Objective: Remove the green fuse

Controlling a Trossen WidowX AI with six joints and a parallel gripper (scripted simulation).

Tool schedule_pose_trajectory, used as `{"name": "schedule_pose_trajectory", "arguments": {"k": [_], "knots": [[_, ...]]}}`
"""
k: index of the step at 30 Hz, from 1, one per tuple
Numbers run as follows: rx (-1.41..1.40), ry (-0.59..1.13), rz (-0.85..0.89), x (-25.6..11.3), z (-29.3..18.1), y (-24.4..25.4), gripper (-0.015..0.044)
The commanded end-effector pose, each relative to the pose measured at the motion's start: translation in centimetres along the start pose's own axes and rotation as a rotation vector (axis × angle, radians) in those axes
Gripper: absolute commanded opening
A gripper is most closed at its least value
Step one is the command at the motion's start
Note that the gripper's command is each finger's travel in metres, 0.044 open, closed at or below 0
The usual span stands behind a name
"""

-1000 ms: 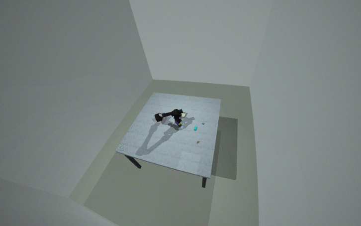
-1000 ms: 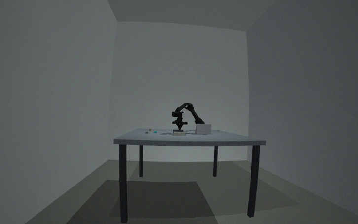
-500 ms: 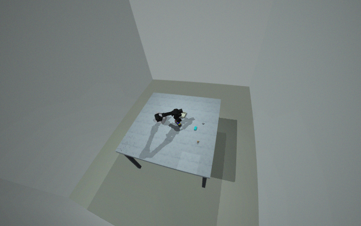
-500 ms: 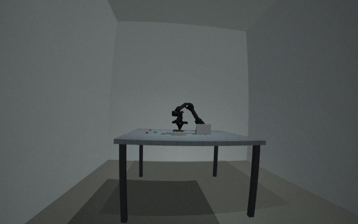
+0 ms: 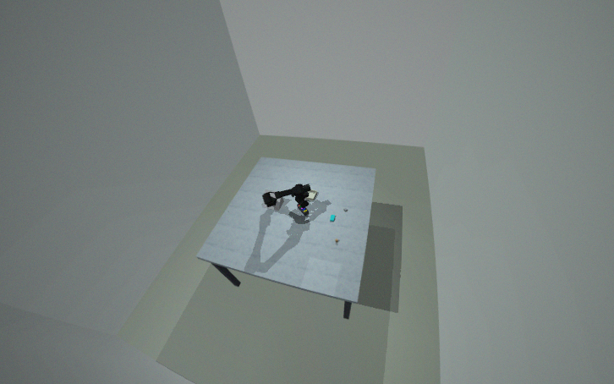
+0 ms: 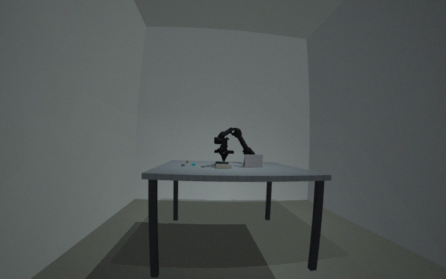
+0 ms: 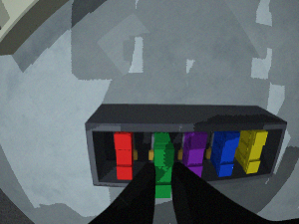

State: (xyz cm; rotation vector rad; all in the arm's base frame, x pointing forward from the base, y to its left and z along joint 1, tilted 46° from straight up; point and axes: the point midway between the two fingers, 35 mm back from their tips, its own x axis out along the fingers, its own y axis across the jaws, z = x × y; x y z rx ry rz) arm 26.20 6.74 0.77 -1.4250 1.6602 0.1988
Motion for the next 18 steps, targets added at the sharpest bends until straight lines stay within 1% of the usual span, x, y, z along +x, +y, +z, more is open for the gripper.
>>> {"name": "schedule_pose_trajectory", "arguments": {"k": [1, 18], "knots": [[0.004, -0.003, 0.003, -0.27, 0.06, -0.01, 0.0000], [0.003, -0.002, 0.003, -1.11, 0.04, 0.00, 0.0000]]}}
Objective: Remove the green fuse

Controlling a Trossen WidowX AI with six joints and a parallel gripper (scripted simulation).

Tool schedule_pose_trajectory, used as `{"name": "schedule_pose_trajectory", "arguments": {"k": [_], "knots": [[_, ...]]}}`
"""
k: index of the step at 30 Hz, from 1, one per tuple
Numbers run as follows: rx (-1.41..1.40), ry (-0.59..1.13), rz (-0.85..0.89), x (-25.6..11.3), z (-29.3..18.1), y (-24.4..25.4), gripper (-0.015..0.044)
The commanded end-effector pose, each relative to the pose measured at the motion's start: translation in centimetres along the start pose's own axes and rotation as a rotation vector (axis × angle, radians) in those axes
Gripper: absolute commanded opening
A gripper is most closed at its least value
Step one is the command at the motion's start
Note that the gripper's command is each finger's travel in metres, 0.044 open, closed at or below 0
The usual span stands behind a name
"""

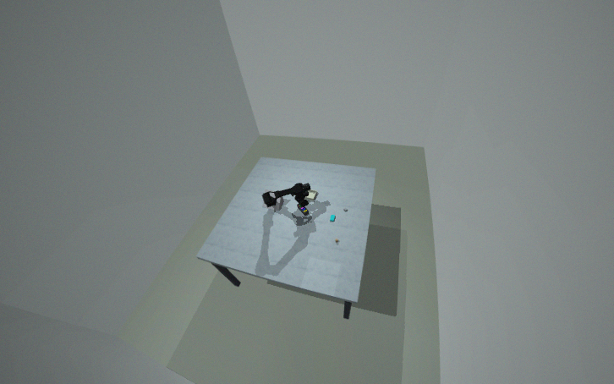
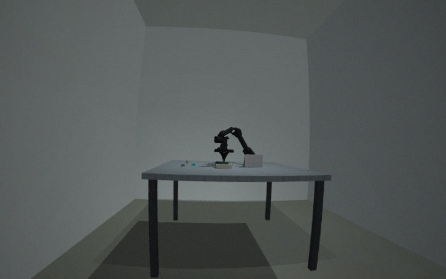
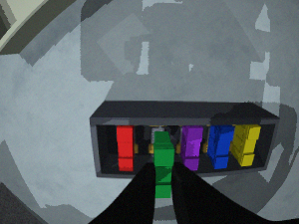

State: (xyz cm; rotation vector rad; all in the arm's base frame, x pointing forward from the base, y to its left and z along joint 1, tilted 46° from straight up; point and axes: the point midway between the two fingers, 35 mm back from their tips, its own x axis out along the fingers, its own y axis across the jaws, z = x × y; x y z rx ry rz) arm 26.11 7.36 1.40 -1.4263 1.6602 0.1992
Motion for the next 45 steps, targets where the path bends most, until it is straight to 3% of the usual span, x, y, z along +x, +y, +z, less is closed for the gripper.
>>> {"name": "schedule_pose_trajectory", "arguments": {"k": [1, 38, 45], "knots": [[0.004, -0.003, 0.003, -0.3, 0.0, 0.0, 0.0000], [0.003, -0.002, 0.003, -3.5, 0.0, 0.0, 0.0000], [0.002, -0.007, 0.005, -3.9, 2.5, 1.0, 0.0000]]}}
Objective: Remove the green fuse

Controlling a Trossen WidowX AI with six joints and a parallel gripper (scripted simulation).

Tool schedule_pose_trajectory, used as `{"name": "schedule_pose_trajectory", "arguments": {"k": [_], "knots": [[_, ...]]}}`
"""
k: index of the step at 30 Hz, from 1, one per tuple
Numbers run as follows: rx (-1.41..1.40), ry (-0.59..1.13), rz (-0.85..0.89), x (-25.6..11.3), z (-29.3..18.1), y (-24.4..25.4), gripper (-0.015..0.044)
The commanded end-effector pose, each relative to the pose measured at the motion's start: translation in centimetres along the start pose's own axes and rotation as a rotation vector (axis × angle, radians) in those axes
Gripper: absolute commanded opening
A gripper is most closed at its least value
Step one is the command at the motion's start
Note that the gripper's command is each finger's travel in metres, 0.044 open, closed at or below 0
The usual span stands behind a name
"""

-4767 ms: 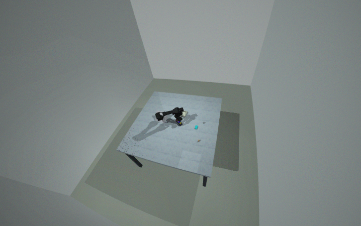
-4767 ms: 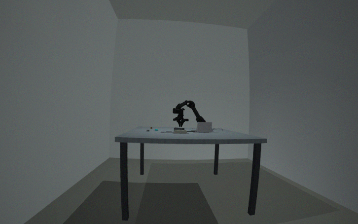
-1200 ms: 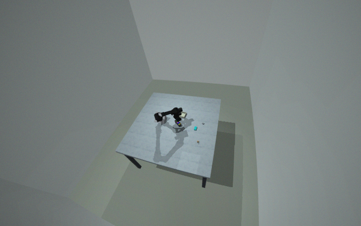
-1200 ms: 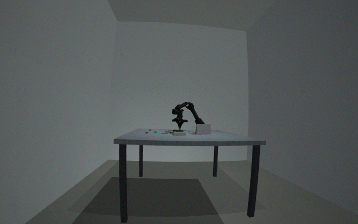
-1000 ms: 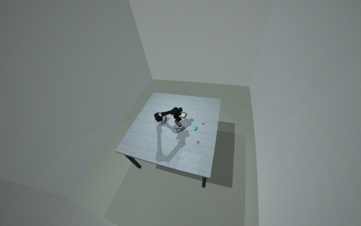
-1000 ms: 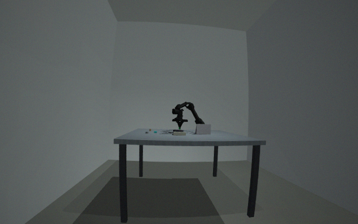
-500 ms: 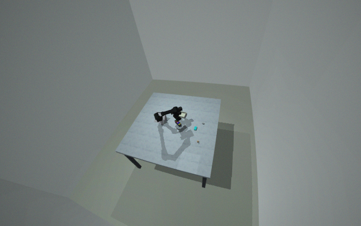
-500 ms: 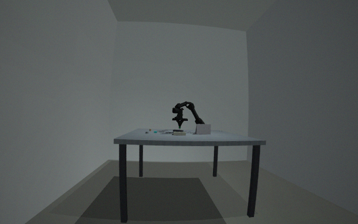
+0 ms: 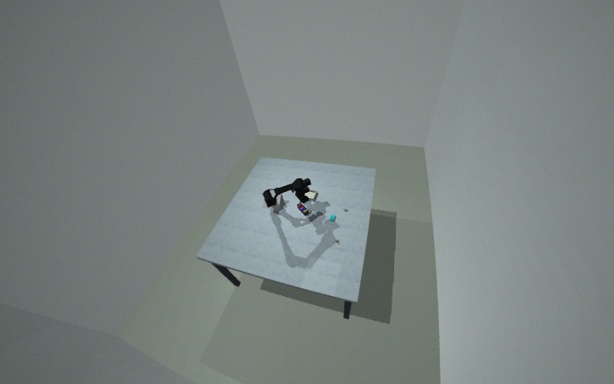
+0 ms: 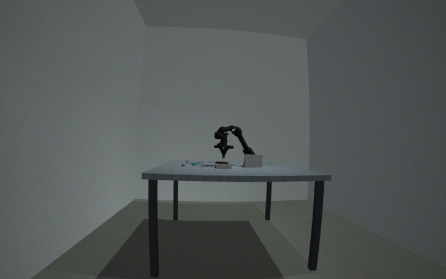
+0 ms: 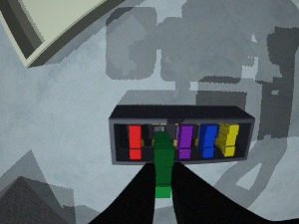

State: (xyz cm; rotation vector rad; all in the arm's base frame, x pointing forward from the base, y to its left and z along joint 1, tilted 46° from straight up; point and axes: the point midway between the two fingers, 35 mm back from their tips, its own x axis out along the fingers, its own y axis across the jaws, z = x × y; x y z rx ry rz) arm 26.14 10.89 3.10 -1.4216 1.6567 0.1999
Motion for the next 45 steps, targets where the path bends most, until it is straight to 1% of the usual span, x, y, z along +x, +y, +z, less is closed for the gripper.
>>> {"name": "schedule_pose_trajectory", "arguments": {"k": [1, 13, 27, 33, 45], "knots": [[-0.001, -0.003, 0.004, -0.3, 1.7, 0.8, 0.0000], [-0.001, -0.008, 0.007, -0.6, 7.0, 3.8, 0.0000], [0.002, -0.008, 0.006, -0.1, 12.5, 8.6, 0.0000], [0.002, -0.008, 0.006, 0.0, 12.7, 8.8, 0.0000], [0.002, -0.007, 0.006, 1.9, 12.8, 8.8, 0.0000]]}}
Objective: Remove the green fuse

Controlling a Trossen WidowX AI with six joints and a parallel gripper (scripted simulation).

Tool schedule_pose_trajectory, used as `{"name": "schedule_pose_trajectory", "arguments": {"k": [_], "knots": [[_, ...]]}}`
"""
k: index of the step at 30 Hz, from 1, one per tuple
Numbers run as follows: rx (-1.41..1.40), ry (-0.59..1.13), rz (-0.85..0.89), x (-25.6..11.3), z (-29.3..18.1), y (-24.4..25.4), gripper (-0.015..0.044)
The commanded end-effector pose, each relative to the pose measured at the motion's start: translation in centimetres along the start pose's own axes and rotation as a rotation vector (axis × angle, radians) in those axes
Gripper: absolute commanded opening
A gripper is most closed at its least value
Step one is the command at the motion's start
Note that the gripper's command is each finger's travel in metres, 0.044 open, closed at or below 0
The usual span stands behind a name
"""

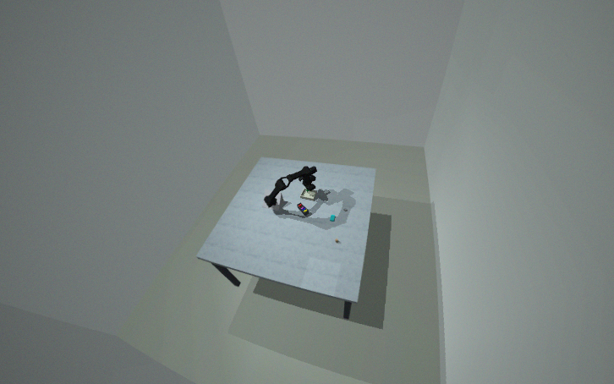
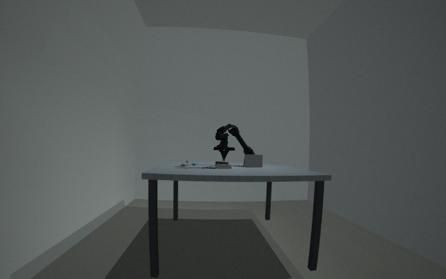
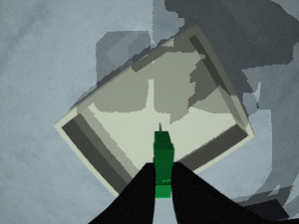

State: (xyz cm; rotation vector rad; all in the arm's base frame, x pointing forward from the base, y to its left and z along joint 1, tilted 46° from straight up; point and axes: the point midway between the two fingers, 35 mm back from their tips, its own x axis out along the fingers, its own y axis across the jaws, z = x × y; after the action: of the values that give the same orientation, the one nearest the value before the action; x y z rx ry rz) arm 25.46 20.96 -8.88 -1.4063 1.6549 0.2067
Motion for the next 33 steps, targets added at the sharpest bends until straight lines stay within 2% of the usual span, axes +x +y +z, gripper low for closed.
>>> {"name": "schedule_pose_trajectory", "arguments": {"k": [1, 14, 26, 27, 31, 33], "knots": [[-0.004, 0.002, -0.004, 0.7, -0.1, 0.0, 0.0000], [-0.004, 0.003, -0.005, 2.6, -0.1, 0.0, 0.0000], [0.001, 0.001, -0.001, 2.2, -0.1, 0.0, 0.0315], [0.000, 0.001, -0.001, 2.0, -0.1, 0.0, 0.0330], [-0.004, 0.002, -0.003, -1.2, -0.1, 0.0, 0.0330], [-0.004, 0.002, -0.003, -1.4, -0.1, 0.0, 0.0330]]}}
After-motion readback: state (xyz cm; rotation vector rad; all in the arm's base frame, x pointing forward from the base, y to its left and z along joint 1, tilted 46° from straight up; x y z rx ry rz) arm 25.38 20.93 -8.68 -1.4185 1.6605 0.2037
